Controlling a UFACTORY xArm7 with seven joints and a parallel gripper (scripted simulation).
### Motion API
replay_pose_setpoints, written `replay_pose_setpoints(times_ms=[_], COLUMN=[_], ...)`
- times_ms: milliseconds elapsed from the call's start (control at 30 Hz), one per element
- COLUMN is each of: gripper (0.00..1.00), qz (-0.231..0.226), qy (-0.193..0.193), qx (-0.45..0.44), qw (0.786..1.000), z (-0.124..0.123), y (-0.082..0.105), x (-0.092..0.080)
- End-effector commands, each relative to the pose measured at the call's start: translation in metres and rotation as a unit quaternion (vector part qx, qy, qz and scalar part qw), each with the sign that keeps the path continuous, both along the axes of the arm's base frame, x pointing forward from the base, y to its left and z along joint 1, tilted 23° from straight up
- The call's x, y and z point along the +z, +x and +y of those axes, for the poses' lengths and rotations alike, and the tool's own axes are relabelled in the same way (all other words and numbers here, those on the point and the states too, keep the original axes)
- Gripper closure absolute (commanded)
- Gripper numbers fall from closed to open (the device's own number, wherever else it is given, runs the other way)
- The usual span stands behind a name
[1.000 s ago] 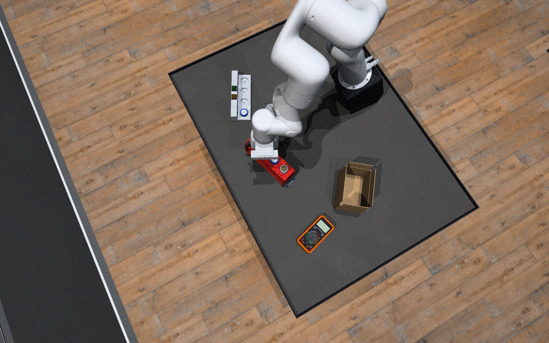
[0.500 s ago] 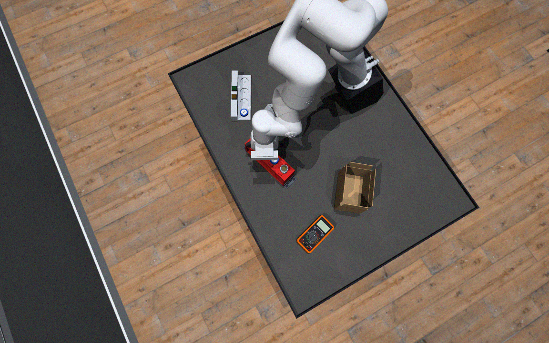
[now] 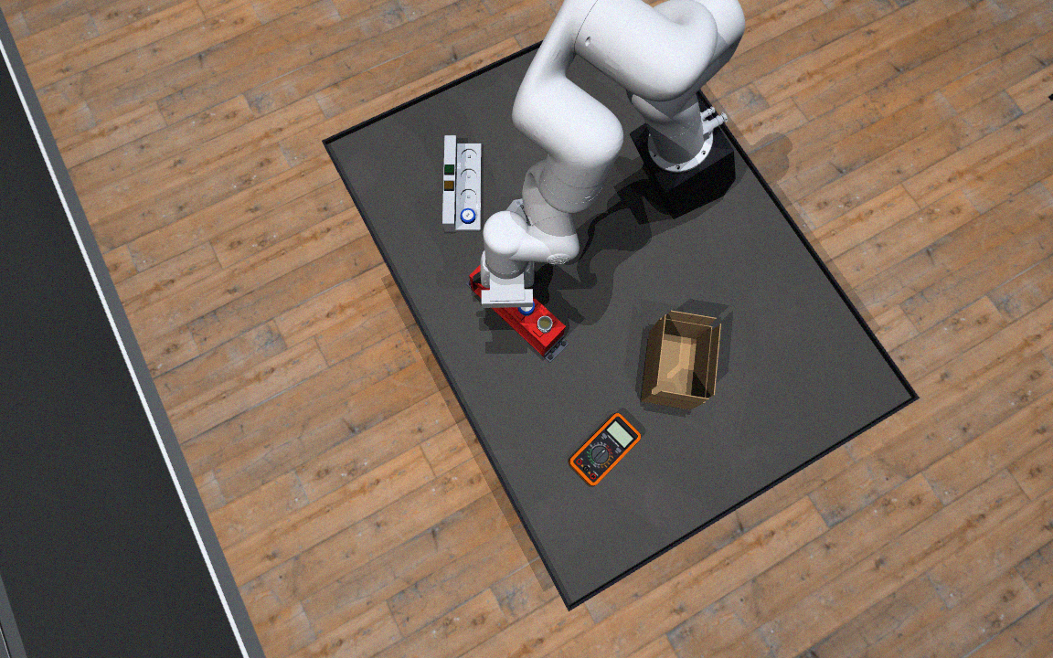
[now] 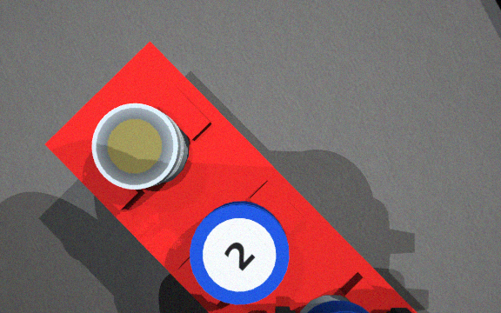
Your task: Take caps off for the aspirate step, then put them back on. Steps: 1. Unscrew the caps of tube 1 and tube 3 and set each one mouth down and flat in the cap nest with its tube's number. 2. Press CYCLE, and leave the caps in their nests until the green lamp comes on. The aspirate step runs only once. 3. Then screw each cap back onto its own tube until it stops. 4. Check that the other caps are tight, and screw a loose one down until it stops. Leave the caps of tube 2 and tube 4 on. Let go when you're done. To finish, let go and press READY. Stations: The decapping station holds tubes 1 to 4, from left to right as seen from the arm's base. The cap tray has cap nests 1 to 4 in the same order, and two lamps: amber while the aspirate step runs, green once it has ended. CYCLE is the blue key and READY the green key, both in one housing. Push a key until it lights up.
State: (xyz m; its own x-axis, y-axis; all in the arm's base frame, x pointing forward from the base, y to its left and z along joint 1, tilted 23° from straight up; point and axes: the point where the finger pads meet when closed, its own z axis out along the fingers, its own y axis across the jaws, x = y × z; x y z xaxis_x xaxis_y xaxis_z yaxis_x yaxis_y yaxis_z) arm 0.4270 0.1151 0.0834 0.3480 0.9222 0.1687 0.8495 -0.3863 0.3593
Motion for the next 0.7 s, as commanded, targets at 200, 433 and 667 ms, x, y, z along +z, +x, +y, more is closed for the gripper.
replay_pose_setpoints(times_ms=[200,433,667], gripper=[1.00,1.00,1.00], qz=[-0.001,-0.003,-0.006], qy=[0.000,-0.049,-0.117], qx=[0.000,0.115,0.271], qw=[1.000,0.992,0.955], z=[0.0004,0.0004,0.0004], y=[0.0007,0.0007,0.0006], x=[0.0006,0.0007,0.0008])
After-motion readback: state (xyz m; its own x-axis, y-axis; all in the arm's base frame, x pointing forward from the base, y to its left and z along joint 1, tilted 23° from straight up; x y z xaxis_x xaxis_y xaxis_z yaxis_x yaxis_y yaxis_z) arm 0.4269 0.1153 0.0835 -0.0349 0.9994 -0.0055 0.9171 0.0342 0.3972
